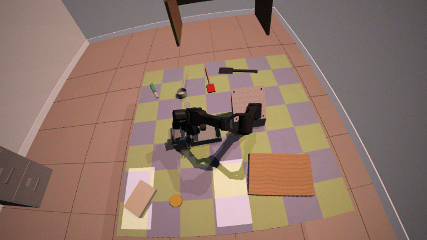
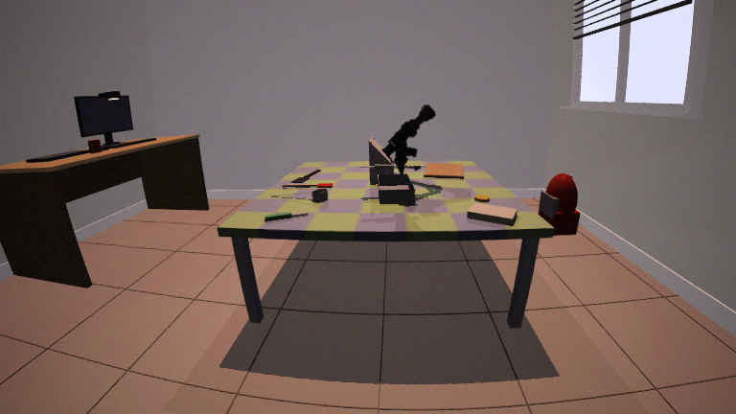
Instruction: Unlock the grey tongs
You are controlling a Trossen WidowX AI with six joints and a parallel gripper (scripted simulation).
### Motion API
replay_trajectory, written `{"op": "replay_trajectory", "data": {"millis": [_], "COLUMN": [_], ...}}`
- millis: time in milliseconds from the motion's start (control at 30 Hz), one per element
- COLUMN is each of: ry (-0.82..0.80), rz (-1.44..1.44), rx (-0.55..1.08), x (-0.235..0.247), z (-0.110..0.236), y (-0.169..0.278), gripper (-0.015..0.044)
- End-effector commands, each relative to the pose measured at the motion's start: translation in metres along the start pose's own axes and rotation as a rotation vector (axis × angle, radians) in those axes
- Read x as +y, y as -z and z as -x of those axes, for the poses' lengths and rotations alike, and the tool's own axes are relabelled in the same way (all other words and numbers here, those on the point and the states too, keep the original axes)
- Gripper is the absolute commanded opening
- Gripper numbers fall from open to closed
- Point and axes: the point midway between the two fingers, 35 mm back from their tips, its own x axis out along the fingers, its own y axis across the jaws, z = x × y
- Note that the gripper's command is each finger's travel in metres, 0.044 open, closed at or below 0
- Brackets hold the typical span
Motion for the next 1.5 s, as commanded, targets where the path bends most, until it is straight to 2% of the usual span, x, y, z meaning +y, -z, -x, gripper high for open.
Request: {"op": "replay_trajectory", "data": {"millis": [0,1067,1467], "ry": [-0.043,-0.391,-0.397], "rz": [-0.016,-0.181,-0.184], "rx": [0.008,0.040,0.036], "x": [-0.004,-0.003,-0.001], "z": [-0.002,0.001,0.002], "y": [0.001,-0.007,-0.012], "gripper": [-0.0150,-0.0150,-0.0150]}}
